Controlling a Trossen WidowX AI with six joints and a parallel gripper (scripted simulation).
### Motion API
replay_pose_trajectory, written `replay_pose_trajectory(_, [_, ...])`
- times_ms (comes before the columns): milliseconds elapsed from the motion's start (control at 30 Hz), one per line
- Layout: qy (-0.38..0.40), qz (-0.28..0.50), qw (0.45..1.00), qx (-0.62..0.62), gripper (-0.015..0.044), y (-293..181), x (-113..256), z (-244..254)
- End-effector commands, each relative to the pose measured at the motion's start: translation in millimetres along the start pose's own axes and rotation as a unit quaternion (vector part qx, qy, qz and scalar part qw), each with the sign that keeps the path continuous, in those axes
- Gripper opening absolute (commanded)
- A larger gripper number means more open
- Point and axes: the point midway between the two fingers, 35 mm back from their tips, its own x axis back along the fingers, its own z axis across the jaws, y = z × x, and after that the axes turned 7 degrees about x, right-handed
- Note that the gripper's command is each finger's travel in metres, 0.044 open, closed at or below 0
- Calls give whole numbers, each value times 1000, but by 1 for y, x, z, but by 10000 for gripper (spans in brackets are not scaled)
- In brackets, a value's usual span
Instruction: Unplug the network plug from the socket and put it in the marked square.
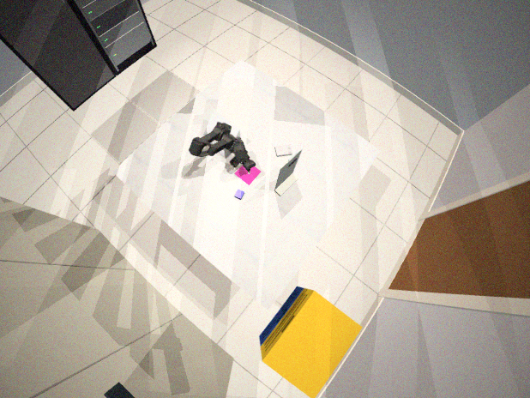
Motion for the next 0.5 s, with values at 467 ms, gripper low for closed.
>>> replay_pose_trajectory(467, [3, -1, 1000, 4, 0, 1, -6, -7])
